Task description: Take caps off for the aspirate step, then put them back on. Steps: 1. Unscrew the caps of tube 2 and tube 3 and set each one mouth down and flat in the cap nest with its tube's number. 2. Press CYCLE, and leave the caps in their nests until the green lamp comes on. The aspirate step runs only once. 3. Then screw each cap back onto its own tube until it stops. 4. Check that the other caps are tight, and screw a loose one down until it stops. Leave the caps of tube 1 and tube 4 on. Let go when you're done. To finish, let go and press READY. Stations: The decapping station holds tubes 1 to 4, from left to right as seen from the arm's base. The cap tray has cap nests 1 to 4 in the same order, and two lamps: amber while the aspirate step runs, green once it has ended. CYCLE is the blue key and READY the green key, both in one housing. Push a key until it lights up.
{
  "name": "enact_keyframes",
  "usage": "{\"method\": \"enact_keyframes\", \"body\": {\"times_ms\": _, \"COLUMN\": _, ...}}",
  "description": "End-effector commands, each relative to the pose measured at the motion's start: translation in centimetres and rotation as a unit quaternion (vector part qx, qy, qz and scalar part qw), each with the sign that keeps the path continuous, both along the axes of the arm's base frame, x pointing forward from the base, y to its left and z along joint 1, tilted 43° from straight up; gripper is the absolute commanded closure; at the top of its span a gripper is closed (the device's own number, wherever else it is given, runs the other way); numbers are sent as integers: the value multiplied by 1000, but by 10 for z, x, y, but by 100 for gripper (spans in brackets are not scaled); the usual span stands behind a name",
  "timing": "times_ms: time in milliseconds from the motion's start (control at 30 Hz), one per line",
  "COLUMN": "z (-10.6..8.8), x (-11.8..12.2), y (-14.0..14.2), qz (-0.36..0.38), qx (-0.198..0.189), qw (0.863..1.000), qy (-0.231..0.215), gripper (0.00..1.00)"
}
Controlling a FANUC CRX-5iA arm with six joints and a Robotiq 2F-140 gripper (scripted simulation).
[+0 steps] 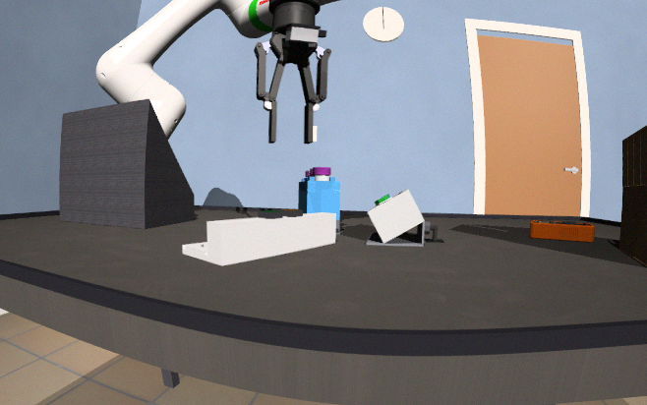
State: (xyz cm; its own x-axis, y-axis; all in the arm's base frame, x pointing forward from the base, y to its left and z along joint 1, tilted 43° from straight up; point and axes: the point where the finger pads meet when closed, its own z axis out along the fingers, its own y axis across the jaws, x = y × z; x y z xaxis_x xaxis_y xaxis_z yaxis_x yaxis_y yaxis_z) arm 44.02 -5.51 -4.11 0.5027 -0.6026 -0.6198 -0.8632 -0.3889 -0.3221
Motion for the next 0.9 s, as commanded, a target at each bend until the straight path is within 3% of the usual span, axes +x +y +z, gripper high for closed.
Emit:
{"method": "enact_keyframes", "body": {"times_ms": 0, "z": 18, "x": 2, "y": 18, "qz": -96, "qx": -18, "qw": 990, "qy": 99, "gripper": 59}}
{"method": "enact_keyframes", "body": {"times_ms": 167, "z": 34, "x": 3, "y": 35, "qz": -178, "qx": -23, "qw": 968, "qy": 177, "gripper": 59}}
{"method": "enact_keyframes", "body": {"times_ms": 233, "z": 34, "x": 3, "y": 35, "qz": -178, "qx": -23, "qw": 968, "qy": 177, "gripper": 59}}
{"method": "enact_keyframes", "body": {"times_ms": 300, "z": 45, "x": 4, "y": 47, "qz": -238, "qx": -28, "qw": 942, "qy": 234, "gripper": 59}}
{"method": "enact_keyframes", "body": {"times_ms": 333, "z": 51, "x": 4, "y": 53, "qz": -242, "qx": -29, "qw": 940, "qy": 239, "gripper": 59}}
{"method": "enact_keyframes", "body": {"times_ms": 733, "z": 114, "x": 8, "y": 121, "qz": -243, "qx": -28, "qw": 940, "qy": 239, "gripper": 59}}
{"method": "enact_keyframes", "body": {"times_ms": 867, "z": 116, "x": 9, "y": 124, "qz": -243, "qx": -28, "qw": 940, "qy": 239, "gripper": 59}}
